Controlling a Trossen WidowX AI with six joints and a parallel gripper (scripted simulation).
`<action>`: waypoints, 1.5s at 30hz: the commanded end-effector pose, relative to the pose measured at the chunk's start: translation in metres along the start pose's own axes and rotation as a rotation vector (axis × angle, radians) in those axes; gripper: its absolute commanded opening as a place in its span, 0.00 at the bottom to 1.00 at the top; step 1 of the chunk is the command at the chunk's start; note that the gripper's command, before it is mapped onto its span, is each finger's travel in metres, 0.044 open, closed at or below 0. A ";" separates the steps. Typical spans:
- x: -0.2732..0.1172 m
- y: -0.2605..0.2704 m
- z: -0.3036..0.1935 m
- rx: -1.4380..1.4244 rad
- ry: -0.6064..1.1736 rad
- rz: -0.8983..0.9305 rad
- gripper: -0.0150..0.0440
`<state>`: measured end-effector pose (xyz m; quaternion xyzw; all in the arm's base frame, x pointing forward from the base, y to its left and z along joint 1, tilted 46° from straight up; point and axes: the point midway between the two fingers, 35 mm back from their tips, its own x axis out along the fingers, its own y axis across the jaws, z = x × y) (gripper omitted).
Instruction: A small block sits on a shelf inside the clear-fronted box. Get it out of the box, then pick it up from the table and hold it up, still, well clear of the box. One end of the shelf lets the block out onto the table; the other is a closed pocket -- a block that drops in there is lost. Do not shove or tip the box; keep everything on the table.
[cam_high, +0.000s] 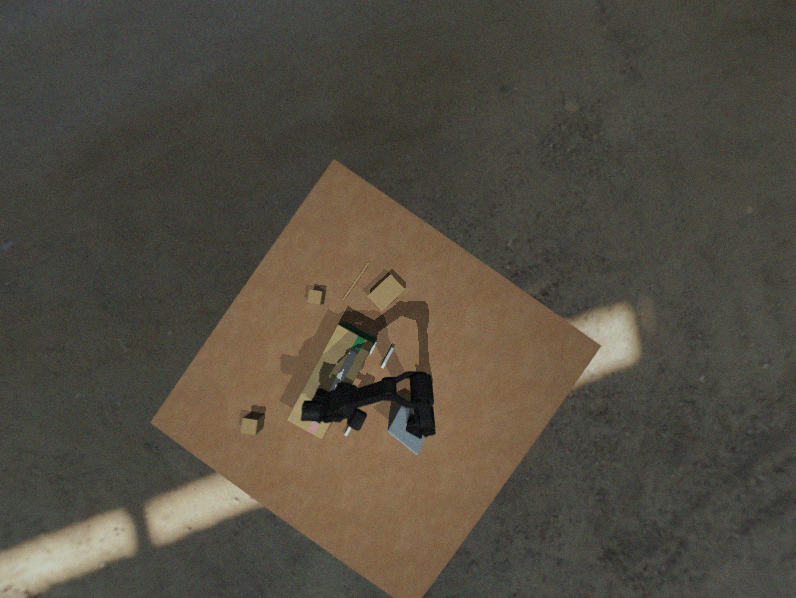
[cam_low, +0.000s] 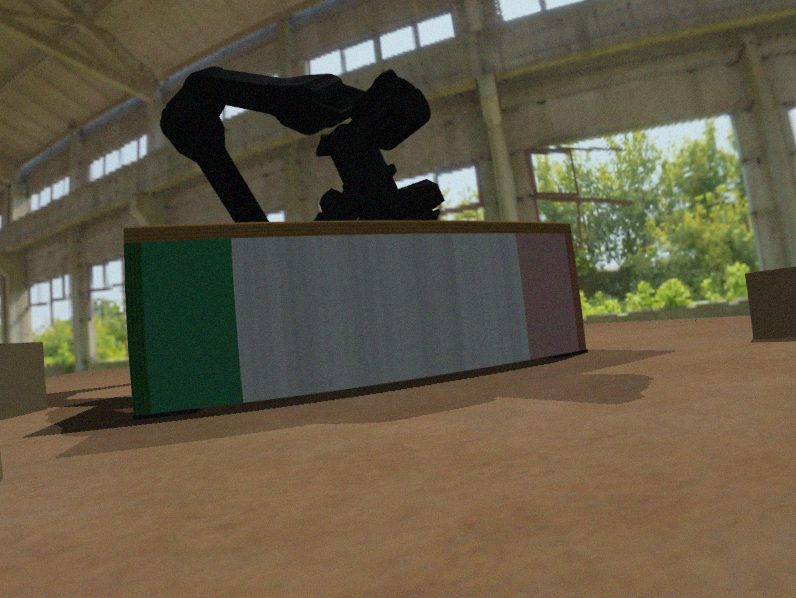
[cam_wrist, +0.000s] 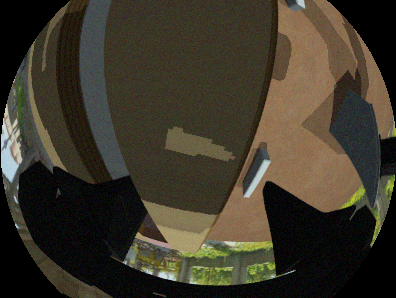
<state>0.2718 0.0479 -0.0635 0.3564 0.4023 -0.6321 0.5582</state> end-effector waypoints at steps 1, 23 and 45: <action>0.005 0.000 -0.011 0.001 0.004 -0.007 0.93; 0.002 0.000 -0.049 -0.001 0.005 -0.007 0.93; -0.042 -0.008 -0.082 -1.121 -0.088 0.047 0.74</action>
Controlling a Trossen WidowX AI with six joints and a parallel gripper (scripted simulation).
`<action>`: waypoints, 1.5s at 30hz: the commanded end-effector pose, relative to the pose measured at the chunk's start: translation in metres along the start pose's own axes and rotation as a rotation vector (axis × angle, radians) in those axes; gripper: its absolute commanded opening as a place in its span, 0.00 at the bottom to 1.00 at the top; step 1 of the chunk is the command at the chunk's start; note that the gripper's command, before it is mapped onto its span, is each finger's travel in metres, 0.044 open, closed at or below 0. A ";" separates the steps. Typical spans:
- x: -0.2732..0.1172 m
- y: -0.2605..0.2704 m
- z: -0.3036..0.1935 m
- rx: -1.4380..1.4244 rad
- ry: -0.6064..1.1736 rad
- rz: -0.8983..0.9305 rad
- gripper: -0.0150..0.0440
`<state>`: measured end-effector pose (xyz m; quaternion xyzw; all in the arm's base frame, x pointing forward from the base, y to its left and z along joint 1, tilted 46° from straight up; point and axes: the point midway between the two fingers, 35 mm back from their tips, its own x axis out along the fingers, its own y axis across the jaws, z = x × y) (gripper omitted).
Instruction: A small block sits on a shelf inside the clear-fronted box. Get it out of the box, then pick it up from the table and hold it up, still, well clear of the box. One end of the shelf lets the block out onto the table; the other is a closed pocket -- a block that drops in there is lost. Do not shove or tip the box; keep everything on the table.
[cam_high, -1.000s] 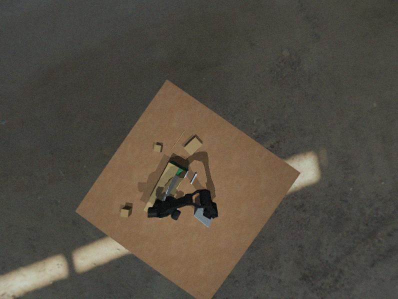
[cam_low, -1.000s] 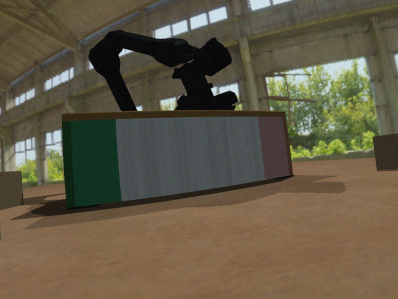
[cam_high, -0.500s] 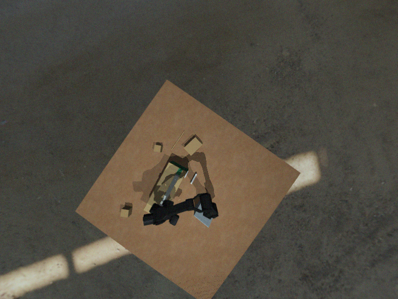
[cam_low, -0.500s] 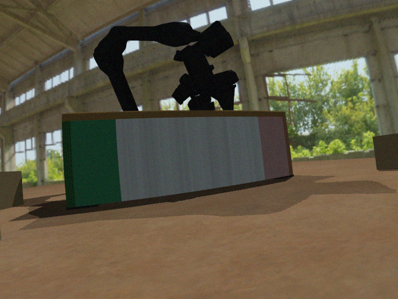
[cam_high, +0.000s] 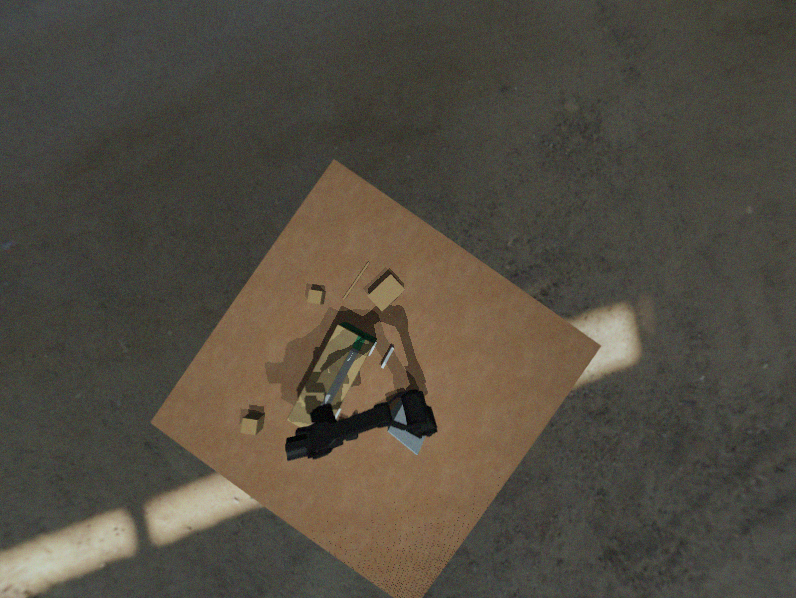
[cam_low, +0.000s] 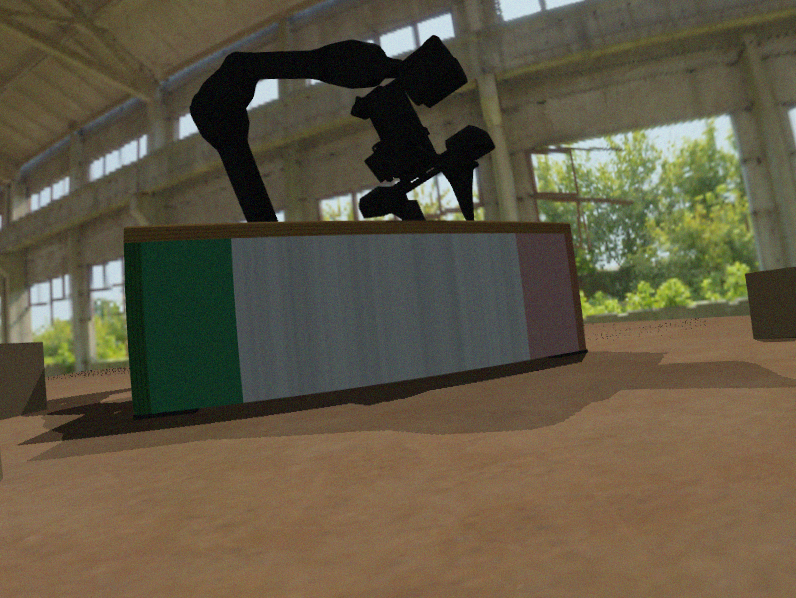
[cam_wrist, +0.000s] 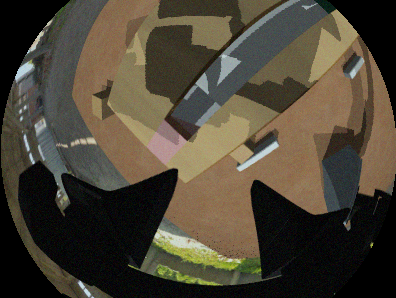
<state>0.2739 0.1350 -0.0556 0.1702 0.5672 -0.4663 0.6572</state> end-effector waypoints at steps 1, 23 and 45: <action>0.002 -0.001 -0.010 -0.601 -0.071 -0.021 0.74; 0.004 -0.004 -0.038 -2.439 -0.173 -0.341 0.74; 0.003 -0.006 -0.060 -3.832 0.181 -0.992 0.74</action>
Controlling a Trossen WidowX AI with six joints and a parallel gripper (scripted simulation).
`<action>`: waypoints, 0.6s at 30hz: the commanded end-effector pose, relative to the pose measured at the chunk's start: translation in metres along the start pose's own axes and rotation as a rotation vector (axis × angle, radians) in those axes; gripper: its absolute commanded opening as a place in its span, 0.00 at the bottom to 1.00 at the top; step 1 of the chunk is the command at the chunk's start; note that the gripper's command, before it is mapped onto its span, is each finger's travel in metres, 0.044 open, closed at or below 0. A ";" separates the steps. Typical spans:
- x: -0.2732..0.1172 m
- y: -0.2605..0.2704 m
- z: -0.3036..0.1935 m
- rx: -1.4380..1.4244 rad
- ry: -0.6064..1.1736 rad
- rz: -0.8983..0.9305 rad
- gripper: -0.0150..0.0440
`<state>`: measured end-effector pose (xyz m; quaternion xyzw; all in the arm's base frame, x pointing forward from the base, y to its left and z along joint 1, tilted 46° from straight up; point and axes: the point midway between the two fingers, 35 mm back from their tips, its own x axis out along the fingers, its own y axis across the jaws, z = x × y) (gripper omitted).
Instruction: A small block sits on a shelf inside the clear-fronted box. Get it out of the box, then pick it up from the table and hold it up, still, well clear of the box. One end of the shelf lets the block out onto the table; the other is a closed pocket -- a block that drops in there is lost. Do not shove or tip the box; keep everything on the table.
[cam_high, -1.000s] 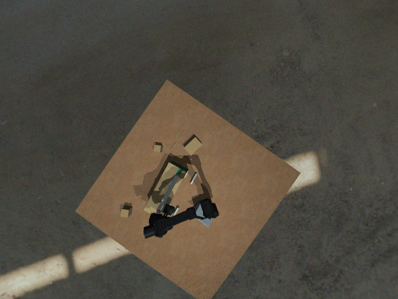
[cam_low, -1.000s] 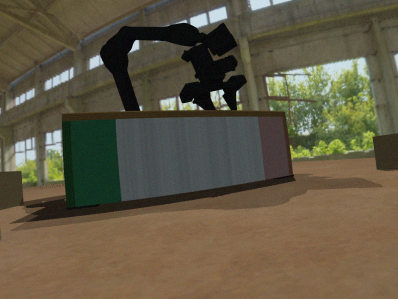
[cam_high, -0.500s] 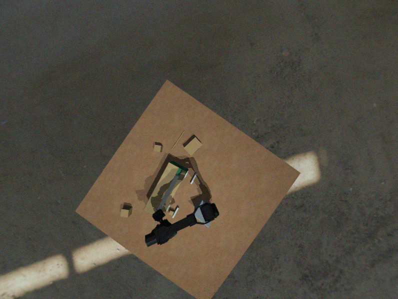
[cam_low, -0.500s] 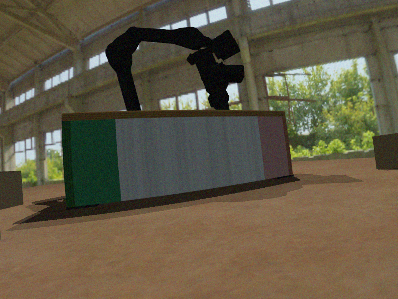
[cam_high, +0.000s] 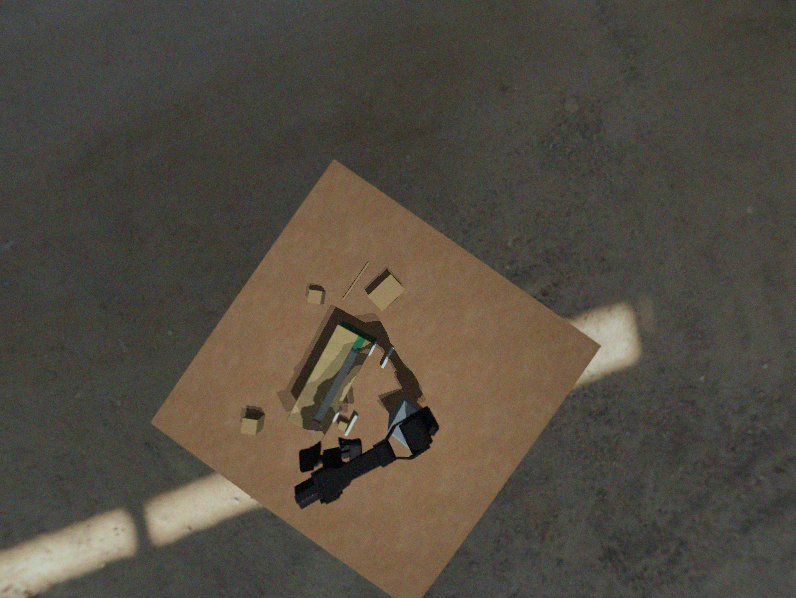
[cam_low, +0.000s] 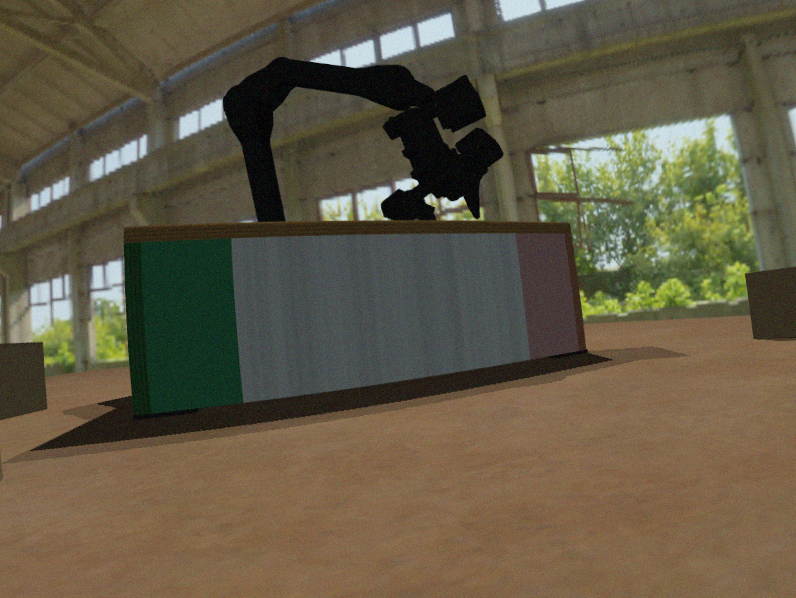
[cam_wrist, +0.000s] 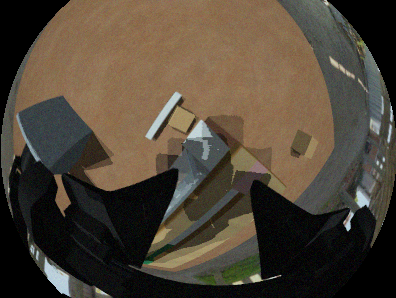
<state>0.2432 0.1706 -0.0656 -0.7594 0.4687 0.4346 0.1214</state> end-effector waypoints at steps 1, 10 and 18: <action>0.002 0.004 0.014 -0.938 0.133 0.019 0.74; 0.001 0.004 0.015 -1.052 0.144 0.026 0.74; 0.001 0.004 0.015 -1.052 0.144 0.026 0.74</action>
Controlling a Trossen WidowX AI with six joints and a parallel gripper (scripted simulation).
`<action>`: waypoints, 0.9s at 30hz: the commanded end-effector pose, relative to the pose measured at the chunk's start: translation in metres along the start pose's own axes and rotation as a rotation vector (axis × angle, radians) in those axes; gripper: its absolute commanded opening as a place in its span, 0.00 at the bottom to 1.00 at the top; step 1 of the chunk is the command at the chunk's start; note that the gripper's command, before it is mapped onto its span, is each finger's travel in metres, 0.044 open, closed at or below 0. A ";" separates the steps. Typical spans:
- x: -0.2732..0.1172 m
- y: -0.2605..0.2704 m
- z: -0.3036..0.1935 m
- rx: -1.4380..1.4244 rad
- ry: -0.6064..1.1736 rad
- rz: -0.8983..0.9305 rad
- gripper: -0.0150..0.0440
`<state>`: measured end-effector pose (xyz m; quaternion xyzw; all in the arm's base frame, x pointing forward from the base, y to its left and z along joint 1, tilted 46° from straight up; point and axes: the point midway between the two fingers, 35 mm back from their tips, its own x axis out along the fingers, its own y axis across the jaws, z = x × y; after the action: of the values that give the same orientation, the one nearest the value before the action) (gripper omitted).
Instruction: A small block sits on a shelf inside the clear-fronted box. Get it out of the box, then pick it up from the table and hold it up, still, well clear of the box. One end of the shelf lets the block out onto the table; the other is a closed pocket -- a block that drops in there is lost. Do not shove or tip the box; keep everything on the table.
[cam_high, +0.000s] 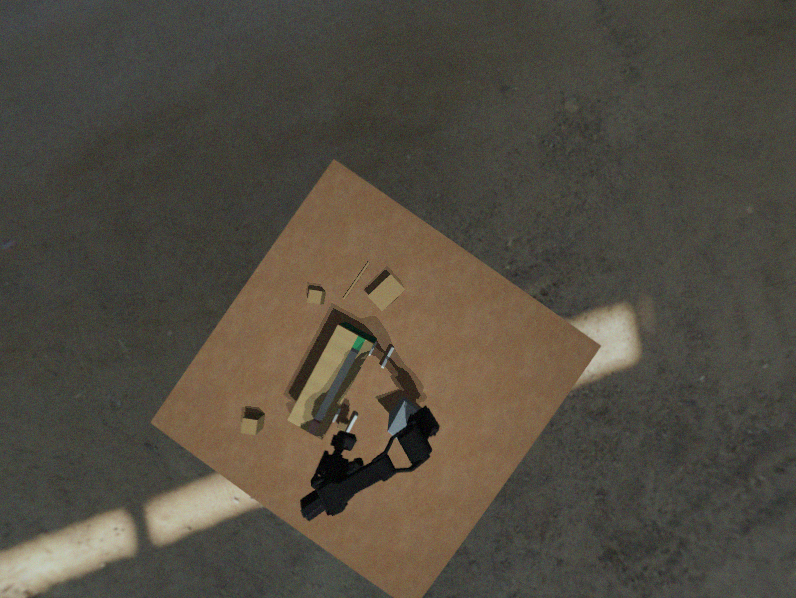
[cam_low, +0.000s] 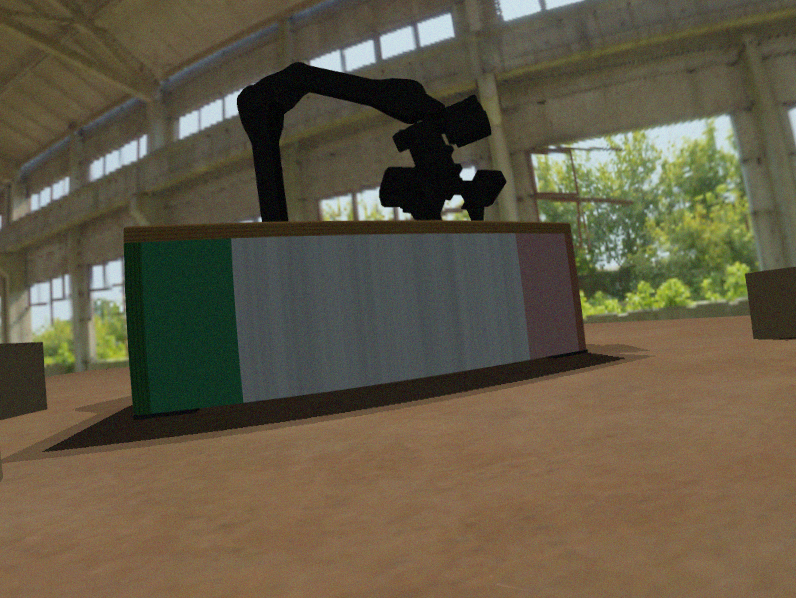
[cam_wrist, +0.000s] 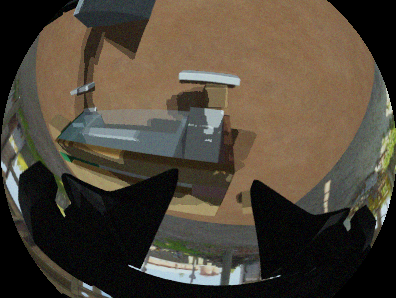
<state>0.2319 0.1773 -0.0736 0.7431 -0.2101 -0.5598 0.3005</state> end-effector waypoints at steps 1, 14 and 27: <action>0.001 0.000 0.000 -0.028 0.006 0.008 0.74; 0.090 0.006 0.032 -0.028 0.008 0.010 0.74; 0.106 0.005 0.039 -0.028 0.008 0.010 0.74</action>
<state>0.2274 0.1021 -0.1481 0.7433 -0.2042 -0.5580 0.3073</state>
